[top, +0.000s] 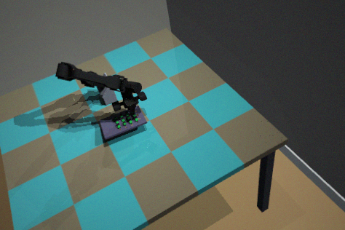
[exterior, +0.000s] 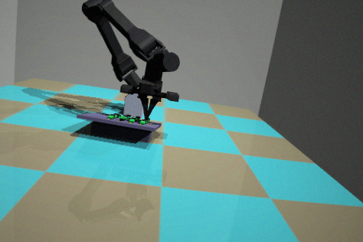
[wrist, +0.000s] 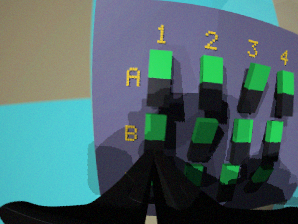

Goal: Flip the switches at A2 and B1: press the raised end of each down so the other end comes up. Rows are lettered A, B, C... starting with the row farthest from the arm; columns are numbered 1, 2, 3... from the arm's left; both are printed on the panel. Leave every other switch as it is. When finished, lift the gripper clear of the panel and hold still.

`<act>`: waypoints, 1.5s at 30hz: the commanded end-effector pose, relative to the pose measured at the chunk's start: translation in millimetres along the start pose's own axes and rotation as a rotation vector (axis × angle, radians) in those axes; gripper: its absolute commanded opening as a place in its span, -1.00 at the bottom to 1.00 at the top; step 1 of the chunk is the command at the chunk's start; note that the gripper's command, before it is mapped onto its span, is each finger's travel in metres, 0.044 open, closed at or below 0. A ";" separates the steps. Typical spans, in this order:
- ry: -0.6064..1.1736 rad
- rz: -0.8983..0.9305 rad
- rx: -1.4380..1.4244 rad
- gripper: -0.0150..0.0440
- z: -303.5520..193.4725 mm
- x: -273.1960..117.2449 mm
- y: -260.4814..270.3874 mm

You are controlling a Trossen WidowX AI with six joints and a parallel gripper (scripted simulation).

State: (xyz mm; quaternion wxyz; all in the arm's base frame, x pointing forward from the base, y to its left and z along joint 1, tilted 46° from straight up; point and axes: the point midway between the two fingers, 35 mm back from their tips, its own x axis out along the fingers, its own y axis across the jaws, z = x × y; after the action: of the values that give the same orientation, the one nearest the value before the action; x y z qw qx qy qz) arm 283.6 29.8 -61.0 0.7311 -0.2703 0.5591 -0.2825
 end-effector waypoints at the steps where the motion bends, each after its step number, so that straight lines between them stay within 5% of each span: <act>1: -0.004 -0.003 -0.002 -0.49 0.7 1.1 -0.4; 16: -0.004 -0.003 -0.002 -0.49 0.7 3.1 -0.4; 23: 0.023 -0.001 -0.002 -0.49 3.0 -62.2 0.3; 45: 0.024 -0.003 -0.003 -0.49 12.6 -68.7 -49.9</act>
State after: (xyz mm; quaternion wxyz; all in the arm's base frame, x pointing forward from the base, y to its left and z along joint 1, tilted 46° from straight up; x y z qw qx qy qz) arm 275.8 46.5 21.6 0.7248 -0.2651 0.5679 -0.2863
